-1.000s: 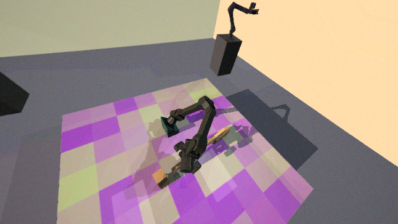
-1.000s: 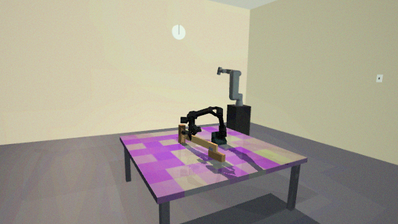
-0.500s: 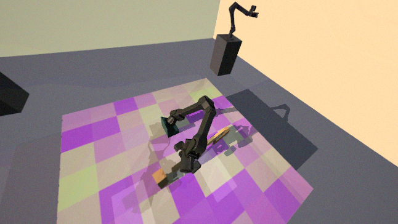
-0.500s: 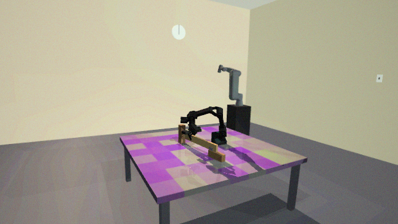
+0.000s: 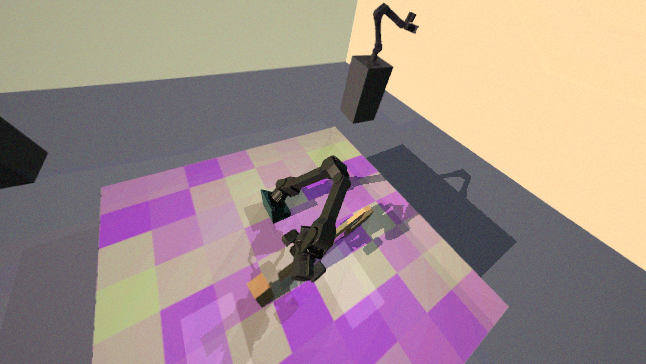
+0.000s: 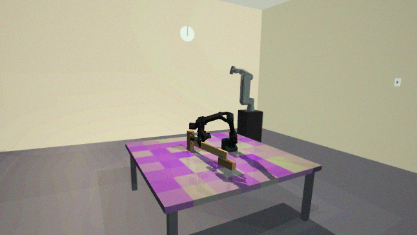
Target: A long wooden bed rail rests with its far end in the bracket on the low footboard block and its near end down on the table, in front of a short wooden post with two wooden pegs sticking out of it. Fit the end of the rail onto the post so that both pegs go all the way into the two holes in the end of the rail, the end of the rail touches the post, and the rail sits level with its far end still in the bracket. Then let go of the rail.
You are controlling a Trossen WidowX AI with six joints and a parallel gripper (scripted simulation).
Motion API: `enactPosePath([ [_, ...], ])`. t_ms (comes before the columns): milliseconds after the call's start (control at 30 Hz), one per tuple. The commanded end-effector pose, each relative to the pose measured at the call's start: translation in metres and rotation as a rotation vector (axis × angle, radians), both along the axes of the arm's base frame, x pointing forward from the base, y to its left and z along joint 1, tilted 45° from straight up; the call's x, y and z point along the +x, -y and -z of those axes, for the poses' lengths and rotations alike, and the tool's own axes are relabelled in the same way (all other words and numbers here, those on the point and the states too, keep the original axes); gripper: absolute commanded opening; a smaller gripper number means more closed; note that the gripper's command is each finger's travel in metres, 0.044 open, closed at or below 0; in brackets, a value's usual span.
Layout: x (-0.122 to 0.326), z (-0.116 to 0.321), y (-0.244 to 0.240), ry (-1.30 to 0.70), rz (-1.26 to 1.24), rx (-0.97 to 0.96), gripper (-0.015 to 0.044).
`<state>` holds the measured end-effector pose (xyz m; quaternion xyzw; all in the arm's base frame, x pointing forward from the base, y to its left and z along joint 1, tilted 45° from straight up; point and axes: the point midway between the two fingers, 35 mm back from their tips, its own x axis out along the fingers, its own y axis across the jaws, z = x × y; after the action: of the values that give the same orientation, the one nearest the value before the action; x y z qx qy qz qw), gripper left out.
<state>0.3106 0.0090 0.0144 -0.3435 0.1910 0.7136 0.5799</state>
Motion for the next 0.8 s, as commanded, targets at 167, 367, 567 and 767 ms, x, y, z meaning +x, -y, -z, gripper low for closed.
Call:
enactPosePath([
  [167,0.0019,0.0002,0.0043,0.008,0.004,-0.004,0.0000],
  [367,0.0025,0.0001,0.0055,0.008,0.004,-0.004,0.0000],
  [567,0.0033,0.0003,0.0069,0.008,0.004,-0.004,0.0000],
  [767,0.0040,0.0005,0.0083,0.008,0.004,-0.004,0.0000],
])
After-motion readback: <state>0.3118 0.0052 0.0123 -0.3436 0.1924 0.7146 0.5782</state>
